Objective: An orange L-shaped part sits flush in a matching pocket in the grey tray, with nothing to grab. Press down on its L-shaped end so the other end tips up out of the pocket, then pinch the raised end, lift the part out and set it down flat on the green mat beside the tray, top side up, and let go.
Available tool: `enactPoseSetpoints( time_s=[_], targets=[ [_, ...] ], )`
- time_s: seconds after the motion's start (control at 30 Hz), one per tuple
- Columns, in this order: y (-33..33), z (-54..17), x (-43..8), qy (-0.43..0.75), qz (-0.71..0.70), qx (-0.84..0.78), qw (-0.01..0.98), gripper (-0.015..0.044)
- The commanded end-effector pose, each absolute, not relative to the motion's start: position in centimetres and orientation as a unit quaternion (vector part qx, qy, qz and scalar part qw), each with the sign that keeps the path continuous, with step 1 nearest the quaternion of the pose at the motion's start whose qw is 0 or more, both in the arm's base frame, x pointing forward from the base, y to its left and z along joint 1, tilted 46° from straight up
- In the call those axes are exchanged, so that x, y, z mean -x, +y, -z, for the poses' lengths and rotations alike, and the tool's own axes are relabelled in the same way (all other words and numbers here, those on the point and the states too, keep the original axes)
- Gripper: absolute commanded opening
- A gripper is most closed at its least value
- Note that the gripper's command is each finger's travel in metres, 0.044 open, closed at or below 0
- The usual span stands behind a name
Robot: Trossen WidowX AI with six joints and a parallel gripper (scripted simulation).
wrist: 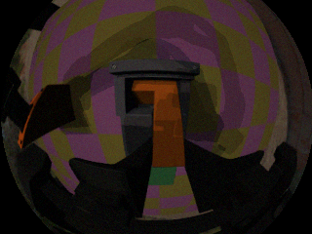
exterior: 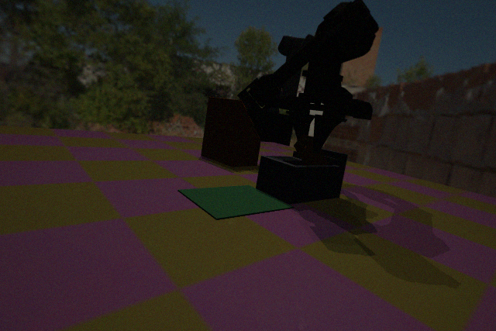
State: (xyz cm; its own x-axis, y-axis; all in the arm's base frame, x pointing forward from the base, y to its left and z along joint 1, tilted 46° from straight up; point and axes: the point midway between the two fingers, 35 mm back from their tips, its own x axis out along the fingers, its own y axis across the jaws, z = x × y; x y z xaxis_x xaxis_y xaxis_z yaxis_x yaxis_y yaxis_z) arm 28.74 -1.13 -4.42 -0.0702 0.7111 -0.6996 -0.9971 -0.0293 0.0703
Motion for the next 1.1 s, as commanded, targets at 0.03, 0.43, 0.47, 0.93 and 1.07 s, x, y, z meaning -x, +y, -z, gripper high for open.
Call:
enactPoseSetpoints(
  time_s=[0.03, 0.43, 0.47, 0.93, 1.07],
  targets=[
    [-1.7, 3.8, -28.8, 0.286, -0.673, 0.252, 0.634, 0.0],
    [-3.0, 2.5, -29.0, 0.286, -0.673, 0.251, 0.634, 0.0],
    [-3.2, 2.4, -29.0, 0.286, -0.673, 0.251, 0.634, 0.0],
    [-4.8, 0.8, -29.1, 0.287, -0.673, 0.251, 0.634, 0.0],
    [-5.2, 0.4, -29.2, 0.287, -0.673, 0.251, 0.634, 0.0]
  ],
)
